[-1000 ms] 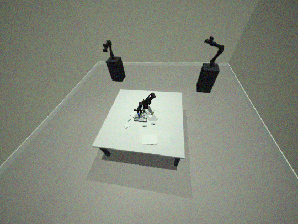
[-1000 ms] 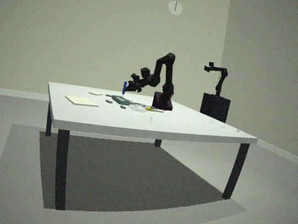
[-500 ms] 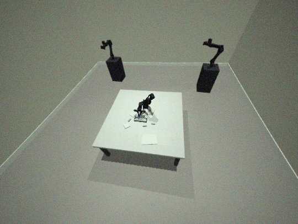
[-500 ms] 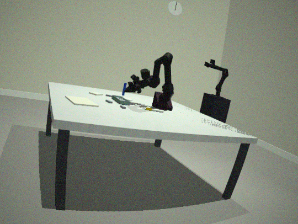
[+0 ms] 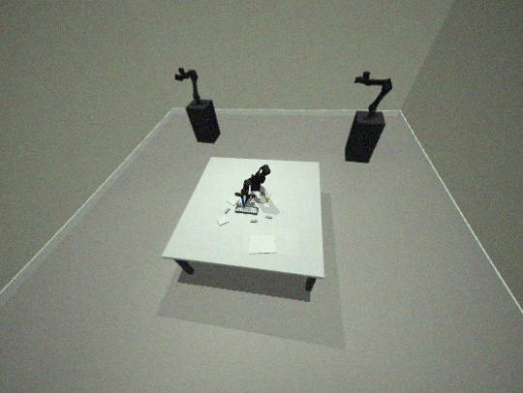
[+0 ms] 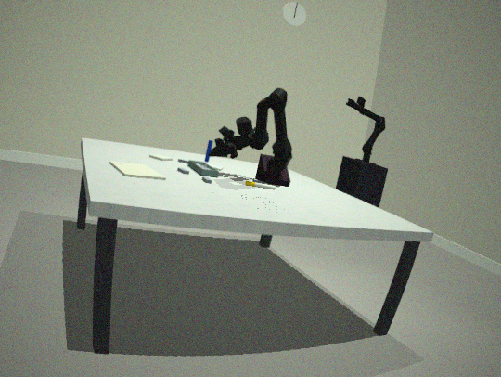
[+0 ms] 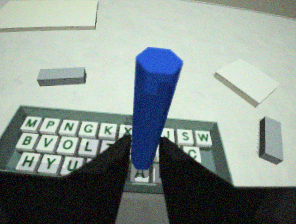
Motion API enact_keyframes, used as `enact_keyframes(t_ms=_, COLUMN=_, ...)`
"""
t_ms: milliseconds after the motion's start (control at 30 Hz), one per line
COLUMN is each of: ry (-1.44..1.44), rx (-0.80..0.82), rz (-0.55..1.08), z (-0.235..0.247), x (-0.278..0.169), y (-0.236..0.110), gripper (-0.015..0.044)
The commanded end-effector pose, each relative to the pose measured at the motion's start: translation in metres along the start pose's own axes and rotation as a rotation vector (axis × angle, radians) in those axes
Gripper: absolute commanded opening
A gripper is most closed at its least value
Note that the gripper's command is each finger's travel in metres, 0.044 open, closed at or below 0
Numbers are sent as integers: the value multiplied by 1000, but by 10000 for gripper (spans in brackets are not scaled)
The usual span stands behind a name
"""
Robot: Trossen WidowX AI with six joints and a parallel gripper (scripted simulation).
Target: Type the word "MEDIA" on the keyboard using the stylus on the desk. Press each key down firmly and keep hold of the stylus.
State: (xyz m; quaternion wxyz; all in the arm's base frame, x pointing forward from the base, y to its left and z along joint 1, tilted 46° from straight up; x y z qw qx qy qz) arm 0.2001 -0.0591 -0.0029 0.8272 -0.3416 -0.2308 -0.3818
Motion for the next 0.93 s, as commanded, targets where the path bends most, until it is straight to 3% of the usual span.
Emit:
enact_keyframes(t_ms=0, ry=5, rx=-4, rz=0, z=0, x=0, y=0, gripper=81)
enact_keyframes(t_ms=900, ry=3, rx=-5, rz=0, z=-3, x=33, y=-19, gripper=81)
Point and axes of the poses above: the point midway between the two fingers, 35 mm back from their tips, its own y axis out along the fingers, its own z axis across the jaws, x = y × z, the point moved 9 cm from there along -y, back along the fingers, and after that the axes turned 4 degrees about -y, right-handed, at the moved point
